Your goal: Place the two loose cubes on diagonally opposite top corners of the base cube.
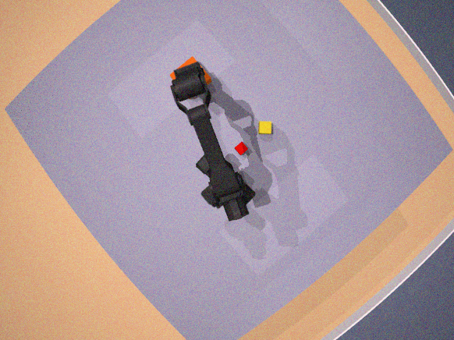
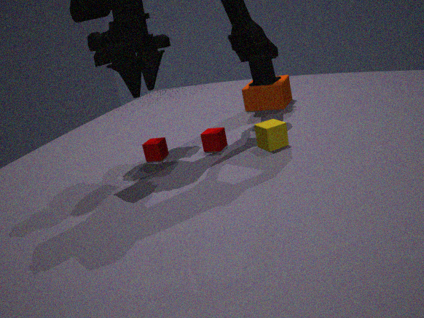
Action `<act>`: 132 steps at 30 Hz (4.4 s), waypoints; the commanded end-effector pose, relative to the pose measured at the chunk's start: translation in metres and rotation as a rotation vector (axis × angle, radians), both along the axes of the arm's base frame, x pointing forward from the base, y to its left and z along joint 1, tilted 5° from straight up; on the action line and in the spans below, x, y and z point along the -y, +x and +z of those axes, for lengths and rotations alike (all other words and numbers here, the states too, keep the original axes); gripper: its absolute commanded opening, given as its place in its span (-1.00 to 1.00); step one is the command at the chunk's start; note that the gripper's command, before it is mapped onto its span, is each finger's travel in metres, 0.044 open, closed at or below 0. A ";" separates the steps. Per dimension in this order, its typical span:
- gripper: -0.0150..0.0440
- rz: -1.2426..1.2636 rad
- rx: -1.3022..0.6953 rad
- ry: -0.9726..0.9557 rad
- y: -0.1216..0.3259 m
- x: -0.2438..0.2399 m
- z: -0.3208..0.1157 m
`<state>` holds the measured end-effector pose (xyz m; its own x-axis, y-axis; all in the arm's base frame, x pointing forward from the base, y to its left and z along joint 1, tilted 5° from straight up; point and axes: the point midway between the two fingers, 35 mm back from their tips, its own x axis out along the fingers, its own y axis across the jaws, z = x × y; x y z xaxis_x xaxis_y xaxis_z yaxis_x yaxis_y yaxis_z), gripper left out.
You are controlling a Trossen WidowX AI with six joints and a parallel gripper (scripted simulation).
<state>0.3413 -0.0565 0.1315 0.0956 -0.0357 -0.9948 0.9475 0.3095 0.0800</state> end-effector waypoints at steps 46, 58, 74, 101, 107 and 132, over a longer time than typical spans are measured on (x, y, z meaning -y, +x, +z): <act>-0.04 -0.016 0.007 0.007 0.013 0.004 -0.106; -0.14 -0.016 0.007 0.007 0.014 0.004 -0.086; -0.14 -0.016 0.008 0.007 0.011 0.003 -0.036; -0.14 0.210 -0.002 -0.011 0.003 -0.034 -0.004; -0.14 0.339 -0.006 -0.022 0.001 -0.053 -0.009; -0.14 0.877 -0.023 -0.069 -0.017 -0.130 -0.027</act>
